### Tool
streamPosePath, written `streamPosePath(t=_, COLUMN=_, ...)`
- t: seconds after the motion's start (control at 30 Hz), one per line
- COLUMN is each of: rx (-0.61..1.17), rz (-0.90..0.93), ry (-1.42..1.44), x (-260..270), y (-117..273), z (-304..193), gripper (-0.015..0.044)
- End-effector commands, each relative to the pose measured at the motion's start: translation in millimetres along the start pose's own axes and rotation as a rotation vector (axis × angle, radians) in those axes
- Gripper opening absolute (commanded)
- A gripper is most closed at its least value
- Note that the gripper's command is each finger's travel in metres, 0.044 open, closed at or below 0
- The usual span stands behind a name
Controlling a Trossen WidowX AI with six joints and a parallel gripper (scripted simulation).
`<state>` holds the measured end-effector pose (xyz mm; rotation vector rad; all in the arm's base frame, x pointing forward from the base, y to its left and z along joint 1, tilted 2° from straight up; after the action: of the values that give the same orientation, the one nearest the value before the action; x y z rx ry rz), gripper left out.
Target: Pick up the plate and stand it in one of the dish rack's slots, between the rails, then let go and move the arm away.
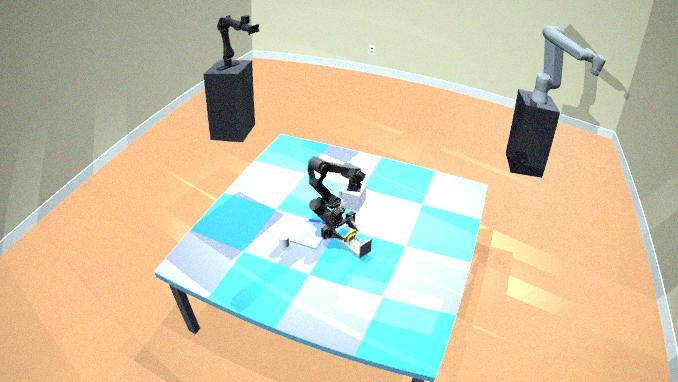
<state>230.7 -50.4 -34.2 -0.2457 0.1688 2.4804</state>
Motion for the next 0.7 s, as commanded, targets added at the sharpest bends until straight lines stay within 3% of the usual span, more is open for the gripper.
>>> streamPosePath(t=0.0, rx=0.0, rz=0.0, ry=0.0, x=0, y=0, z=0, gripper=0.04)
streamPosePath(t=0.43, rx=-0.031, rz=-0.022, ry=0.0, x=-31, y=3, z=103, gripper=0.04)
streamPosePath(t=0.67, rx=-0.015, rz=-0.052, ry=-0.036, x=-40, y=2, z=106, gripper=0.04)
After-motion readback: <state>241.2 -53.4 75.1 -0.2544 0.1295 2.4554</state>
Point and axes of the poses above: the point midway between the two fingers, 35 mm back from their tips, its own y axis back along the fingers, its own x axis across the jaws, z = x × y, the point moved 7 cm from there along y, back along the fingers, and after that the axes turned 12 degrees about y, right-handed, at the moved point
